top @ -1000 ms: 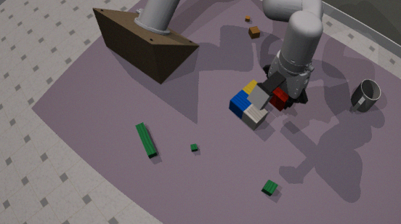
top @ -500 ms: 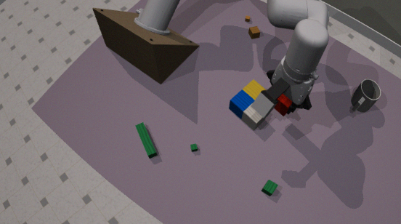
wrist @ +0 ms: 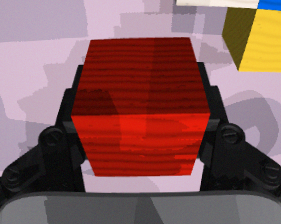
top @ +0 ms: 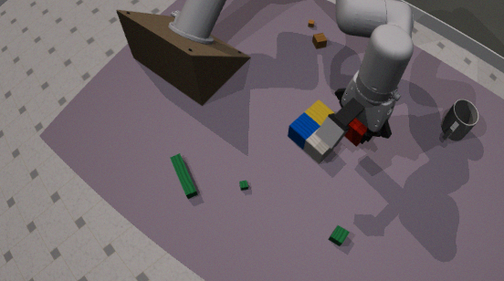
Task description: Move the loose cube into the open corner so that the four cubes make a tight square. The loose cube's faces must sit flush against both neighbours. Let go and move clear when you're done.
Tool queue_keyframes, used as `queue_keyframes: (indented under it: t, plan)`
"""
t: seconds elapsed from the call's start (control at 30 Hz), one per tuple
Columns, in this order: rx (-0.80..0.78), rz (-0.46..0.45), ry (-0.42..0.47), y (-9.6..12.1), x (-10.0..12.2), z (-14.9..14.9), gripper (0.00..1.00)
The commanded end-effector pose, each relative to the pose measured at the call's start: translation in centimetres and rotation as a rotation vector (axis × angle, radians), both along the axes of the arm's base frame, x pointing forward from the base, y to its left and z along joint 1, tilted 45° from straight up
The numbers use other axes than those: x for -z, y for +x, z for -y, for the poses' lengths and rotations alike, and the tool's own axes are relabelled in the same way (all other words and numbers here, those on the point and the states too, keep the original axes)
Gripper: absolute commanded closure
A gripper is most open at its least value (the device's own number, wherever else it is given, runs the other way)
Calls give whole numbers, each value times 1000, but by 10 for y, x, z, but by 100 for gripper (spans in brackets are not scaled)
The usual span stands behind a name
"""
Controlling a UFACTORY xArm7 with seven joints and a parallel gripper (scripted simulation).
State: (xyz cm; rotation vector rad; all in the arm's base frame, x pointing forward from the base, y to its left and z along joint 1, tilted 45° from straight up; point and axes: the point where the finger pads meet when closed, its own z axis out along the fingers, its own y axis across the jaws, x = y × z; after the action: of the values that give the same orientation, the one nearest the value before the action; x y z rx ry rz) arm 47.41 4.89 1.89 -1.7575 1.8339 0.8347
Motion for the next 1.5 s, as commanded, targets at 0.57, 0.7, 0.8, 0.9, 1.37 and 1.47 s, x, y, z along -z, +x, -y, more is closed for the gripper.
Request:
queue_keyframes:
  t: [0.57, 0.7, 0.8, 0.9, 1.37, 1.47]
  plan:
    - [4, 3, -2, 2, 0, 3, 100]
    - [4, 3, -2, 2, 0, 3, 100]
    - [4, 3, -2, 2, 0, 3, 100]
    - [4, 3, -2, 2, 0, 3, 100]
    - [4, 3, -2, 2, 1, 1, 100]
    - [4, 3, -2, 2, 2, 0, 100]
